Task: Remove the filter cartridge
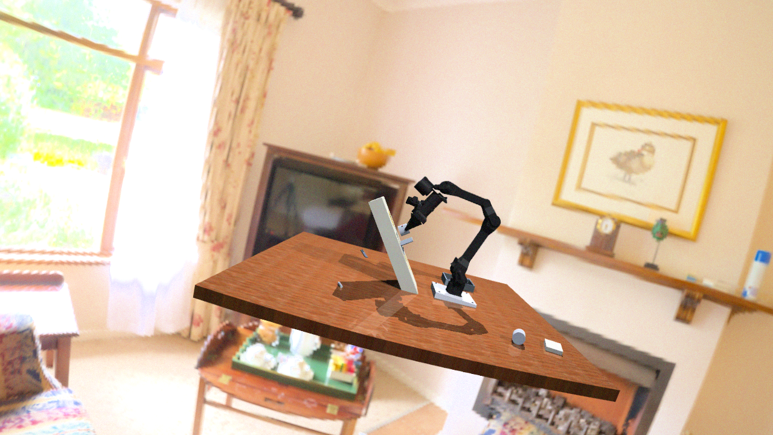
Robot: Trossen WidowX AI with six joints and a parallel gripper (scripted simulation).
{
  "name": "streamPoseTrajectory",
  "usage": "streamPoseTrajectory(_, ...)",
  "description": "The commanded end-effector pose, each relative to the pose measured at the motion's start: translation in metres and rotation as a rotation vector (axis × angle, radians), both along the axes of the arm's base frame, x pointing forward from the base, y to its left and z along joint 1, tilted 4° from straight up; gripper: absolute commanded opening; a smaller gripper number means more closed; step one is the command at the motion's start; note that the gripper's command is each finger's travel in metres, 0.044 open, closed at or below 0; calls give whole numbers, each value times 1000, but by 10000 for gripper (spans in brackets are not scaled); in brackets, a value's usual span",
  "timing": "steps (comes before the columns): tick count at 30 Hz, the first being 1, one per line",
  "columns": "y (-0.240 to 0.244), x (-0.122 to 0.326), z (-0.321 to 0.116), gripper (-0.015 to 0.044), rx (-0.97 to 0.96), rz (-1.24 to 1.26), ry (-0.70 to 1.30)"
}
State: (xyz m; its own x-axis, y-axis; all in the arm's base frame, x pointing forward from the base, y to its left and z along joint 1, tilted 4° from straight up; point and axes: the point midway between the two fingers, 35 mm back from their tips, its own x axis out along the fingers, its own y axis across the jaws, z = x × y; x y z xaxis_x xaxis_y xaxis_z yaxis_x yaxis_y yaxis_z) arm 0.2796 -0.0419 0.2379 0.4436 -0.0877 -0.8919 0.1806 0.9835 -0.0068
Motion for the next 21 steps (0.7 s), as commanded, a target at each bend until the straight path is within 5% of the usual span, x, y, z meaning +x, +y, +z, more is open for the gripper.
streamPoseTrajectory(1,1,-4,17,0,-1,0,-5)
streamPoseTrajectory(21,-13,-27,62,0,-1,0,5)
